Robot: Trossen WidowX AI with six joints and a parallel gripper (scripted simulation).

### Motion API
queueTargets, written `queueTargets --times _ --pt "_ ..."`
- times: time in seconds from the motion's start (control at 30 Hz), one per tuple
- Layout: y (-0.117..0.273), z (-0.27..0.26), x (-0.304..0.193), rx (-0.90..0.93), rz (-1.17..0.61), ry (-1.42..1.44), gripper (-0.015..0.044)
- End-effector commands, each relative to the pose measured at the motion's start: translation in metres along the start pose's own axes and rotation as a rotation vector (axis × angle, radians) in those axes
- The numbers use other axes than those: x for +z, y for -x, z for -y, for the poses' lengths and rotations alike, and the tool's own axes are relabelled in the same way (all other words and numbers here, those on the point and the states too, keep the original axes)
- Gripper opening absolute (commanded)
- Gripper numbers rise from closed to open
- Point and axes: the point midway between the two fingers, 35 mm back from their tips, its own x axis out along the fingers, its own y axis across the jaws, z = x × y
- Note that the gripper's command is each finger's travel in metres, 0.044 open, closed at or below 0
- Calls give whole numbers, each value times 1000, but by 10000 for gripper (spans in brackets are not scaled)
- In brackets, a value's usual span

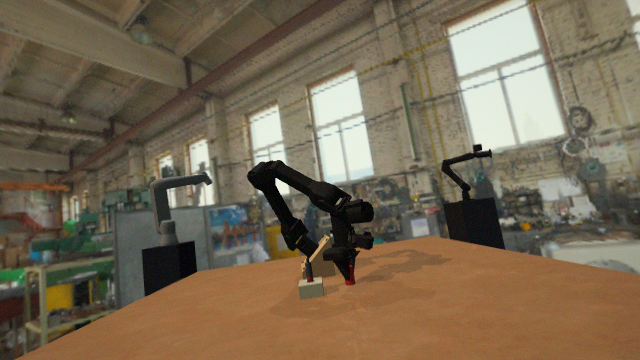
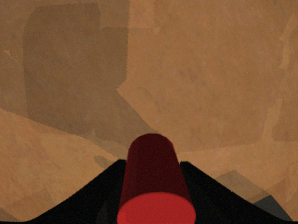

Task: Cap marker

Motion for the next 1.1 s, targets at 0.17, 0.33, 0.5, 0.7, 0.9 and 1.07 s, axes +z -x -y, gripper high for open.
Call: queueTargets --times 0.17,0.33,0.5,0.7,0.9,1.07 --pt "4 0 1 -2 -1 3 3" --pt "19 1 2 -1 0 4 0" --pt "36 0 2 -1 1 4 0" --pt "55 0 1 0 0 4 0" --pt "64 5 -2 0 0 4 0" --pt "75 22 -14 0 1 4 0"
